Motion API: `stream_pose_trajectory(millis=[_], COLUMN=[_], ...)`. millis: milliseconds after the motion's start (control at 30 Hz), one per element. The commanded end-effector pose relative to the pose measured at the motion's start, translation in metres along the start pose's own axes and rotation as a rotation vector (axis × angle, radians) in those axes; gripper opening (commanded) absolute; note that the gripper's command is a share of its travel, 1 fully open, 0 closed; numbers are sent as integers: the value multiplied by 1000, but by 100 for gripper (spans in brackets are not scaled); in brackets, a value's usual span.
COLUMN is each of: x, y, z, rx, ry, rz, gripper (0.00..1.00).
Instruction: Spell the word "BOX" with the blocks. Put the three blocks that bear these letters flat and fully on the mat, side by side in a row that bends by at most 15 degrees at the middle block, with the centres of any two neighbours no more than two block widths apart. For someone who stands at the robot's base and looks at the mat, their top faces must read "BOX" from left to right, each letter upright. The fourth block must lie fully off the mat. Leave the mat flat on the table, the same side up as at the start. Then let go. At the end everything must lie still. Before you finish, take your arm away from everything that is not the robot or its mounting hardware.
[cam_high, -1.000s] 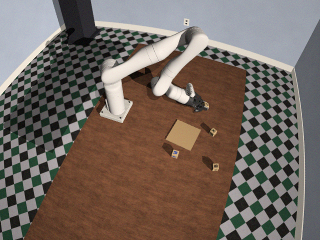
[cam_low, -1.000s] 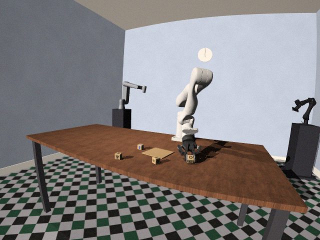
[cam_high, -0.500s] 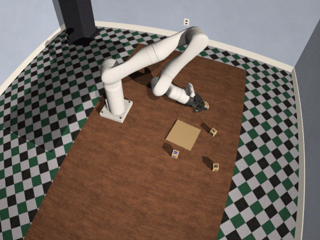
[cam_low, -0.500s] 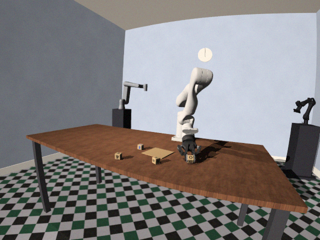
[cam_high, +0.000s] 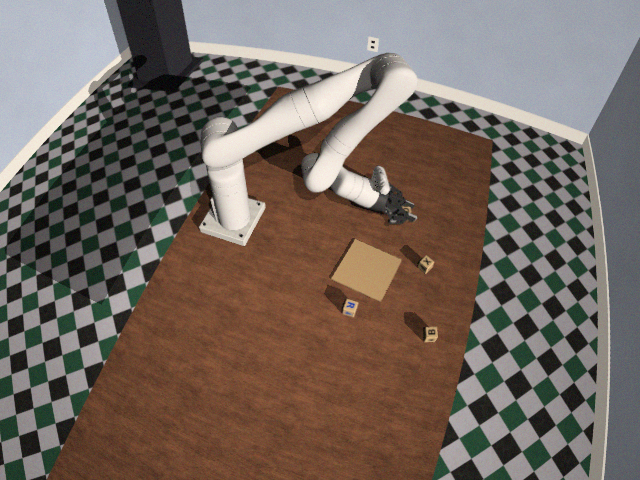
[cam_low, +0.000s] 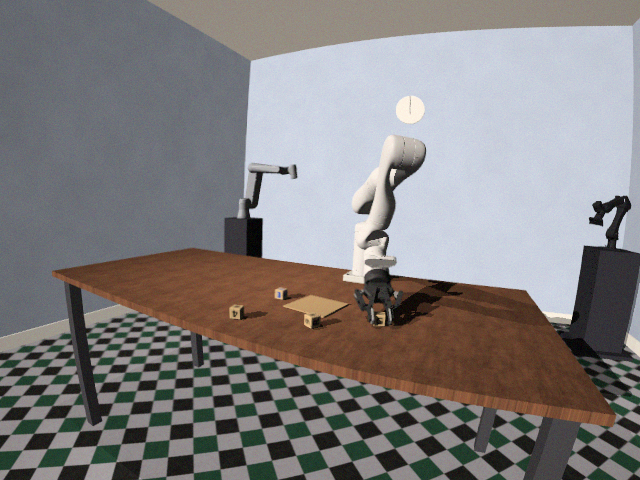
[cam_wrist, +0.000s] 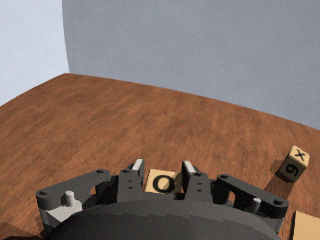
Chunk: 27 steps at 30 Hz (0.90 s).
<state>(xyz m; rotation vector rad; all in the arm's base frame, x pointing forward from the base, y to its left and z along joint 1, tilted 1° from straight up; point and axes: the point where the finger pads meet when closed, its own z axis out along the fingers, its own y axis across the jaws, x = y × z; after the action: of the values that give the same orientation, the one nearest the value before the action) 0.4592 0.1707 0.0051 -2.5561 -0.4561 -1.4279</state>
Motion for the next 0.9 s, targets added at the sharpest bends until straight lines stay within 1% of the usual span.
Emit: stream_pose_trajectory(millis=[0, 33, 867], x=[1, 1, 1], y=[0, 0, 0], z=[0, 0, 0], rx=[0, 0, 0], ry=[2, 2, 2], rz=[0, 0, 0], gripper=[42, 46, 46])
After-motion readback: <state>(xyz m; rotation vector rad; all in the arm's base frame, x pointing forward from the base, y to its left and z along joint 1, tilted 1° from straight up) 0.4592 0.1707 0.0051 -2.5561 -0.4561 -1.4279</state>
